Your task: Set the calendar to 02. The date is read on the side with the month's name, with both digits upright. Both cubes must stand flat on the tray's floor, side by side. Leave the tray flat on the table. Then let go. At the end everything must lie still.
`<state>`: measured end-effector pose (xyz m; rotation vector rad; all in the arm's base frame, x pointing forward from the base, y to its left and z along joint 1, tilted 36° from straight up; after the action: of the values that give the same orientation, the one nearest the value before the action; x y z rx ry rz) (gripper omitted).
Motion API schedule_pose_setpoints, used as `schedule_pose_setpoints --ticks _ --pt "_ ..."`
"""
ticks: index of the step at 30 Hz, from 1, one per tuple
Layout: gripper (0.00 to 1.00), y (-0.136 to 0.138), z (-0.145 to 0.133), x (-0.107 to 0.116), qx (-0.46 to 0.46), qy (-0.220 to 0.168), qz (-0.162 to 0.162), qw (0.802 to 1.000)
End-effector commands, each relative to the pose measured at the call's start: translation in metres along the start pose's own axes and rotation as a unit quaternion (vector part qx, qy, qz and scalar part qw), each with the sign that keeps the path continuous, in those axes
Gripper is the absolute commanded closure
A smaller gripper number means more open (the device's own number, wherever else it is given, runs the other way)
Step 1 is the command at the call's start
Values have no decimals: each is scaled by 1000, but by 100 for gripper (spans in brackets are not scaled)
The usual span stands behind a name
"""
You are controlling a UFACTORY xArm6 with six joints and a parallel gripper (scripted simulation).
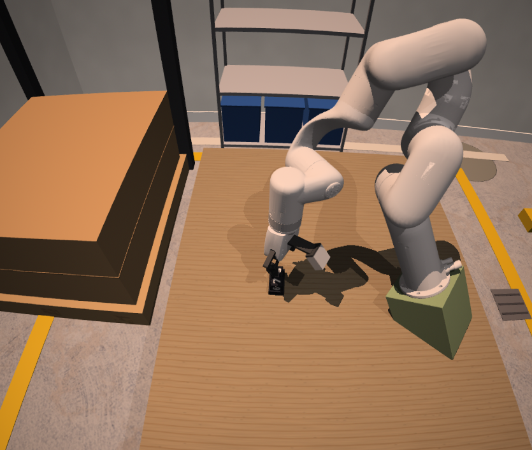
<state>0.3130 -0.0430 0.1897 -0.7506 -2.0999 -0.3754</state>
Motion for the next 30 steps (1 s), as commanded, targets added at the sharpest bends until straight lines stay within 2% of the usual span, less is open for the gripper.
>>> schedule_pose_setpoints --ticks 1,24,30 --pt "0 1 -1 1 0 -1 -1 1000" --pt "0 1 -1 1 -1 -1 -1 1000" --pt "0 6 0 0 -66 -1 -1 998"
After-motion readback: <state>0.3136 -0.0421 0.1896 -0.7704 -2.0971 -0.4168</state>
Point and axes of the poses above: the point where the finger pads meet when closed, its own x axis back along the fingers, its own y axis across the jaws, z = x × y, the point moved 3 cm from there along x, back along the fingers, and after that the axes turned 10 degrees about -x, right-handed, at the moved point
